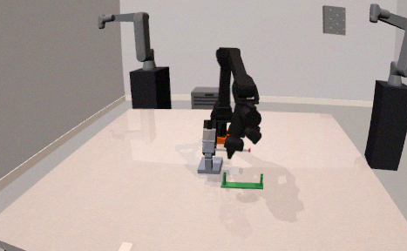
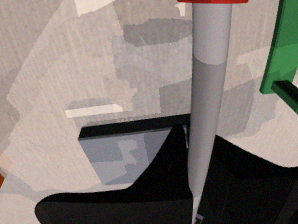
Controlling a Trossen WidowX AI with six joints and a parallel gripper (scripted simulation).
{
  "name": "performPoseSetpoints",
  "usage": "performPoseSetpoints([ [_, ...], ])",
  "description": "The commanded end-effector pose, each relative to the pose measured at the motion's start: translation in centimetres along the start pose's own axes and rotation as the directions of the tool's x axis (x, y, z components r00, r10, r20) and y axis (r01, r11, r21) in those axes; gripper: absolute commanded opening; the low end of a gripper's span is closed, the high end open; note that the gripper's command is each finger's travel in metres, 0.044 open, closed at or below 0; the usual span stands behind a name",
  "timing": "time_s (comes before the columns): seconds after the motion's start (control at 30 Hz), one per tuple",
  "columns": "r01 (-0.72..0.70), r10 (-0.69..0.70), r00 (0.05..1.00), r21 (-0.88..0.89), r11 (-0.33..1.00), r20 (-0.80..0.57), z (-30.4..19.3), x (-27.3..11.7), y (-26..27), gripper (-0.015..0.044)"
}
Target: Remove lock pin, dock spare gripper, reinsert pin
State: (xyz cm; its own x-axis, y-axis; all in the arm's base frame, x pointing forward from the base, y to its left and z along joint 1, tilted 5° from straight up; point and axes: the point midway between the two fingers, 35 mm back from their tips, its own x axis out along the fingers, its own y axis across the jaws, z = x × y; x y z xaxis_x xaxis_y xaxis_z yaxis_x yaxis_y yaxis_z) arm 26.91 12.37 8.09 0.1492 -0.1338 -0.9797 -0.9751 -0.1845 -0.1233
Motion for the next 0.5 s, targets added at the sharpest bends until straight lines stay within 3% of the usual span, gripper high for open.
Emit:
performPoseSetpoints([
  [0.0, 0.000, 0.000, 1.000, -0.004, 1.000, -0.005, -0.32, 0.19, 0.07, 0.0000],
  [0.47, 0.004, -0.004, 1.000, -0.004, 1.000, -0.005, -0.84, 0.34, 0.17, 0.0000],
])
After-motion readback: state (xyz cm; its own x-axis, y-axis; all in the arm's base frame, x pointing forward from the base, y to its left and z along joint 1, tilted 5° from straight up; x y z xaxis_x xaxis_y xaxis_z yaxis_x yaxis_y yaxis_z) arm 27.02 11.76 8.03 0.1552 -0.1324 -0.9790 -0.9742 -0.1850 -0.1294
